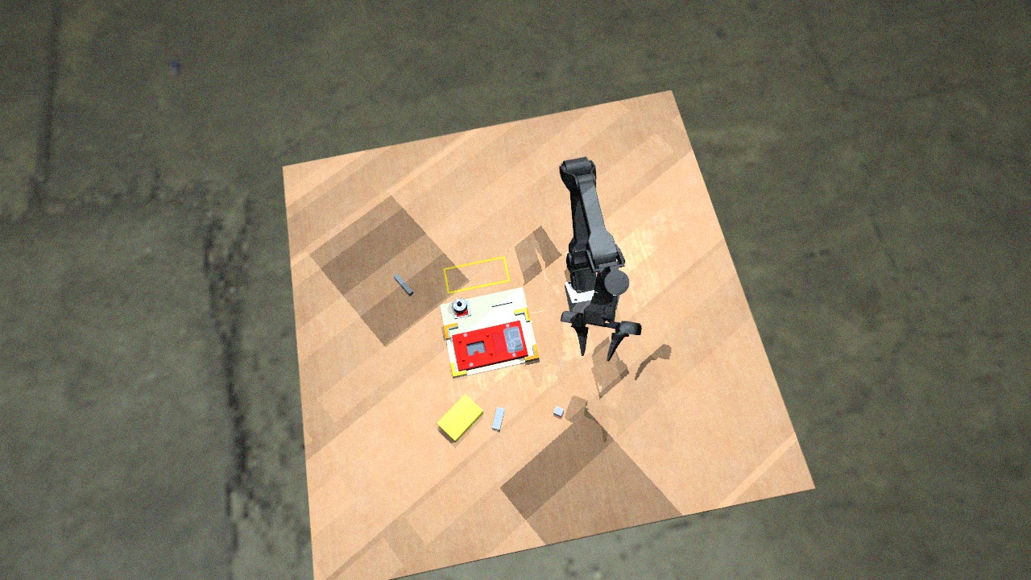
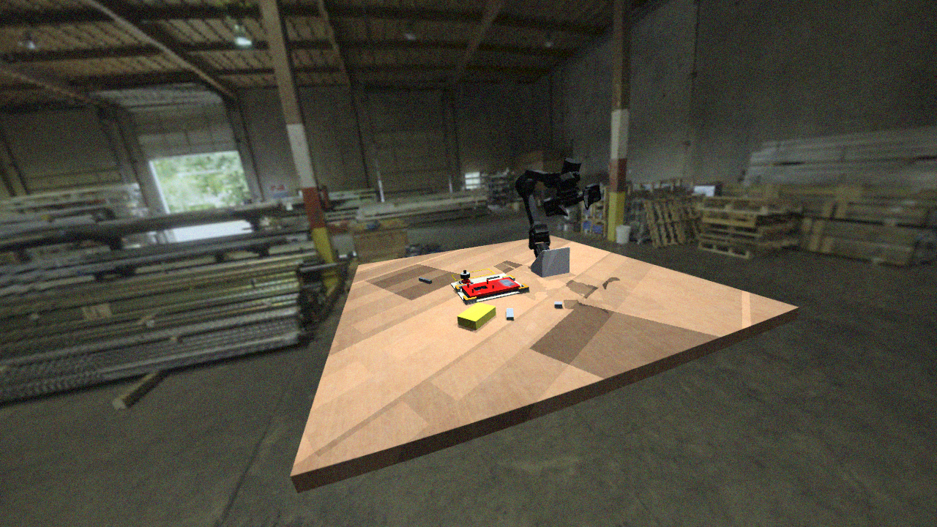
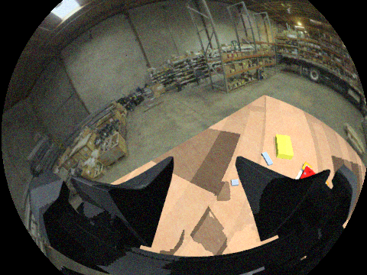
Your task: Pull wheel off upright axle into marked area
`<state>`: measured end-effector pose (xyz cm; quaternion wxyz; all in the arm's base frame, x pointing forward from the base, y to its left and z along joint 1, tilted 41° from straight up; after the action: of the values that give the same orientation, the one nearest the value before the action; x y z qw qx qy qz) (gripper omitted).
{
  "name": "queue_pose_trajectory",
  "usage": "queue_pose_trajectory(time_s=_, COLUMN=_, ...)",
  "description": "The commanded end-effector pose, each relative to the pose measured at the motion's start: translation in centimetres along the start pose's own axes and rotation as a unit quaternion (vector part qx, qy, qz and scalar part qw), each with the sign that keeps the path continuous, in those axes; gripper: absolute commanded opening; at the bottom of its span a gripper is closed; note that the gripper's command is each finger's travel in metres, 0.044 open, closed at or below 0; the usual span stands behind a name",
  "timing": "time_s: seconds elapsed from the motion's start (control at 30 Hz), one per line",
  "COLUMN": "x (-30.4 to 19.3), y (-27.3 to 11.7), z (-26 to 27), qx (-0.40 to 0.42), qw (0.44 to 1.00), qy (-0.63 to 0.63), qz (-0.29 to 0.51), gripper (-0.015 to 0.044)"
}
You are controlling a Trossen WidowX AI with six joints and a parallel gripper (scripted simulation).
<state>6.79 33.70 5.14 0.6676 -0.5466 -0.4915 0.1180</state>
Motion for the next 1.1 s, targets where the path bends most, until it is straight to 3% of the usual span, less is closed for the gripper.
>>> queue_pose_trajectory(time_s=0.0, x=1.9, y=1.5, z=-4.0, qx=-0.06, qw=0.992, qy=0.108, qz=0.021, gripper=0.03)
queue_pose_trajectory(time_s=0.23, x=4.1, y=3.1, z=-13.0, qx=-0.171, qw=0.935, qy=0.307, qz=0.05, gripper=0.03)
queue_pose_trajectory(time_s=0.43, x=4.2, y=3.1, z=-21.2, qx=-0.279, qw=0.826, qy=0.485, qz=0.065, gripper=0.03)
queue_pose_trajectory(time_s=0.77, x=1.0, y=0.2, z=-34.7, qx=-0.445, qw=0.554, qy=0.702, qz=0.054, gripper=0.03)
queue_pose_trajectory(time_s=1.07, x=-4.6, y=-4.8, z=-44.0, qx=-0.556, qw=0.281, qy=0.782, qz=0.017, gripper=0.03)
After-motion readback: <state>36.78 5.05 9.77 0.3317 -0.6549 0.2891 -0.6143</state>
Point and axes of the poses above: the point midway between the two fingers, 35 mm back from their tips, its own y axis out along the fingers, its own z axis across the jaws, x = y × z, the point moved 3 cm from there along -y, back along the fingers
